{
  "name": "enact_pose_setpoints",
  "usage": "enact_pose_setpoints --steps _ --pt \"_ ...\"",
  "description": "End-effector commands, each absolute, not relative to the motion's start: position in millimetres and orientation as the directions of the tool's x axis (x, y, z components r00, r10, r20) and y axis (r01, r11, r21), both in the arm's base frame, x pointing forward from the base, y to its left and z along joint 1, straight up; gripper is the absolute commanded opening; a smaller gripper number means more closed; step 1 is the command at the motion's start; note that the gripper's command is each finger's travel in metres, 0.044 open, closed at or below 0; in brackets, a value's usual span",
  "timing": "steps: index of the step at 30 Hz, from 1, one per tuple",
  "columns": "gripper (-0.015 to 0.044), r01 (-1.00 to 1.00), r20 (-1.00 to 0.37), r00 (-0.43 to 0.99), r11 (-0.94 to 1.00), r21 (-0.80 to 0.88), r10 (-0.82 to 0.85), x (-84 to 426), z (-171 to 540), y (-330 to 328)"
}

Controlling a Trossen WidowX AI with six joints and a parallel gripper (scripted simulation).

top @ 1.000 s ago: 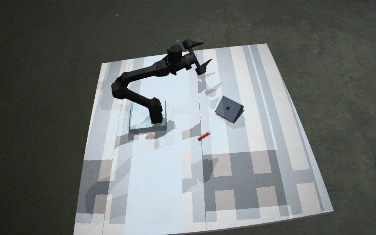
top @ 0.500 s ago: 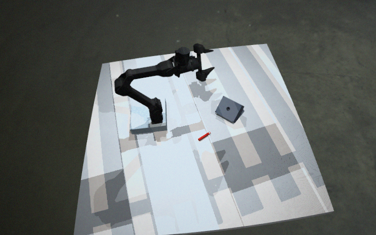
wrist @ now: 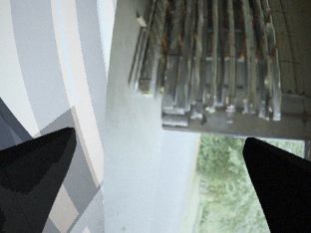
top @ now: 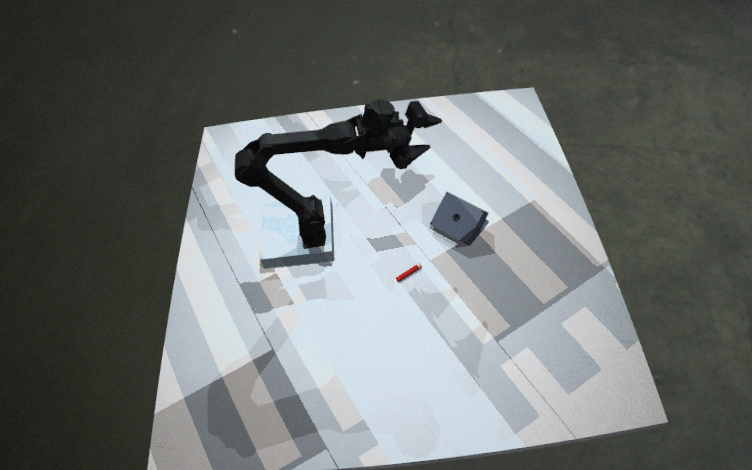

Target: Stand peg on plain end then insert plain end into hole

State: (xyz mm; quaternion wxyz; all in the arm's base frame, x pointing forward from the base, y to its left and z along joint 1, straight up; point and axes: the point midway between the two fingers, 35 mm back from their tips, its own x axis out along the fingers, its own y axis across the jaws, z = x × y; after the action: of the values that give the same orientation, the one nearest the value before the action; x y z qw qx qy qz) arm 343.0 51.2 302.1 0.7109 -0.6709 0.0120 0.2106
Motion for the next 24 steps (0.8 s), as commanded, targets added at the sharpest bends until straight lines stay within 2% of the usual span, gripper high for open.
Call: enact_pose_setpoints --steps 1,13,24 --pt "0.044 -0.373 -0.335 0.906 0.115 -0.921 0.258 347.6 293.8 44.5" --pt "0.044 -0.477 -0.436 0.877 0.458 -0.75 0.199 355.4 269.2 27.0" --pt "0.044 -0.452 -0.525 0.838 0.728 -0.516 0.148 359.8 246.9 10.6"
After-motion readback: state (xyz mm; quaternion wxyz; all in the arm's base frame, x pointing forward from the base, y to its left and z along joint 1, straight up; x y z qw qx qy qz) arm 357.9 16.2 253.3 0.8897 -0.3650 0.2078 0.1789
